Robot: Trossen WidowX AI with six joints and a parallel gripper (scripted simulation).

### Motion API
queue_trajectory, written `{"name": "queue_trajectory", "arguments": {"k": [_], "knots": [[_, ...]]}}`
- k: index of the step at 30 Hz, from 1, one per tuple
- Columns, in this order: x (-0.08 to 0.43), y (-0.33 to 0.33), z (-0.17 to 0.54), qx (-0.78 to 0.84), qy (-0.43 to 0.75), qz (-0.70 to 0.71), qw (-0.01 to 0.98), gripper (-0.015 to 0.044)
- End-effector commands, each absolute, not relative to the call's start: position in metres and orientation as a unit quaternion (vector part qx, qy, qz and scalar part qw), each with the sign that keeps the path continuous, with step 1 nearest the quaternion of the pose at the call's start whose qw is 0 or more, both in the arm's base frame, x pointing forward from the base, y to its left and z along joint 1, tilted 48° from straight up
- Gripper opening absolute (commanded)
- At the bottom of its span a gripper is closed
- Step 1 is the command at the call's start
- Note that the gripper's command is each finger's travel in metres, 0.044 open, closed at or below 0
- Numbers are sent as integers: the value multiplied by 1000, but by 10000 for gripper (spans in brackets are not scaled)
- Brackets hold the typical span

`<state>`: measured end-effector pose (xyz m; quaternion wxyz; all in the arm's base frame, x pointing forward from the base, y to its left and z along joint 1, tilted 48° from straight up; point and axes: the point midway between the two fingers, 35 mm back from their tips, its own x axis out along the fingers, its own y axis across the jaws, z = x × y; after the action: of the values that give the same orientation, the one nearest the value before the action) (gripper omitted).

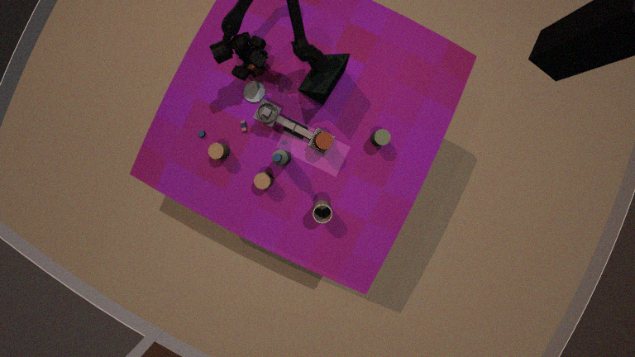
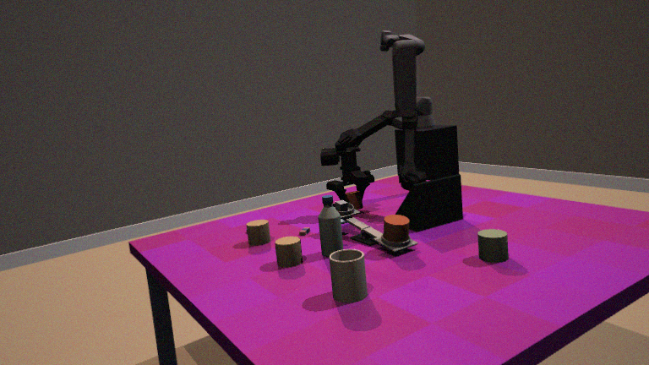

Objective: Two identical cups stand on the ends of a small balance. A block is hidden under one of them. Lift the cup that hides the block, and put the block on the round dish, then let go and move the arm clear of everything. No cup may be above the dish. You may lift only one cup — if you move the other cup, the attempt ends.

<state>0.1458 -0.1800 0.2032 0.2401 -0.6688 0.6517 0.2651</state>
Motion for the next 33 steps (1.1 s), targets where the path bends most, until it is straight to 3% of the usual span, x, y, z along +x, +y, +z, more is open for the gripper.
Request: {"name": "queue_trajectory", "arguments": {"k": [1,4,21,31,33], "knots": [[146,-184,198,-669,650,267,240,0],[146,-188,195,-670,651,267,240,0],[147,-179,203,-668,651,267,241,440],[145,-144,234,-669,650,269,241,440],[149,-141,232,-674,642,275,241,387]]}}
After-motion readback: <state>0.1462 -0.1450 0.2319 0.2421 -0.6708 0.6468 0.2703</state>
